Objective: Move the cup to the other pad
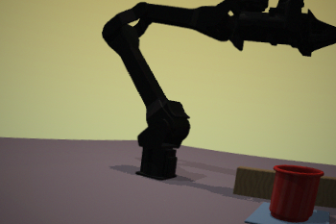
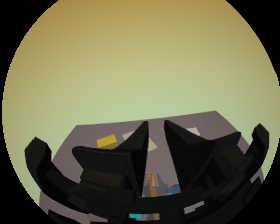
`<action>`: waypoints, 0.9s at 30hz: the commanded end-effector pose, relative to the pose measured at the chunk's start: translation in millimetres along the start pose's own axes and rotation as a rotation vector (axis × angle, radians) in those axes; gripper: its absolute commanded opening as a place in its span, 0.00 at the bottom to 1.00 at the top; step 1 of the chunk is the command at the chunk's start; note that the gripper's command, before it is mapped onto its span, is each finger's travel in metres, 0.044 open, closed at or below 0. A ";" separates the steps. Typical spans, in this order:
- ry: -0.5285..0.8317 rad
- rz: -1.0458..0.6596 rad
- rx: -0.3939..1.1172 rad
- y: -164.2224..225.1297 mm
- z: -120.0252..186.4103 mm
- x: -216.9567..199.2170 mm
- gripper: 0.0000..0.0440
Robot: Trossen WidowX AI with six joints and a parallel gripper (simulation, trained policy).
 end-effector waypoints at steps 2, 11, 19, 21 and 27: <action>-0.001 -0.025 0.067 0.1 -3.4 2.6 0.06; -0.024 -0.075 0.194 -1.7 -11.0 9.7 0.22; -0.031 -0.116 0.315 -2.8 -18.1 15.4 0.19; -0.032 -0.125 0.347 -2.8 -19.9 16.7 0.18; -0.030 -0.147 0.443 -2.3 -25.2 20.3 0.17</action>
Point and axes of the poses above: the point midway between the two fingers, 35 mm back from their tips, its own z axis back along the fingers, its own x axis across the jaws, y = z × x, the point moved 8 cm from there along z, back along the fingers, and after that the axes turned 5 degrees about z, right-handed, at the moved point
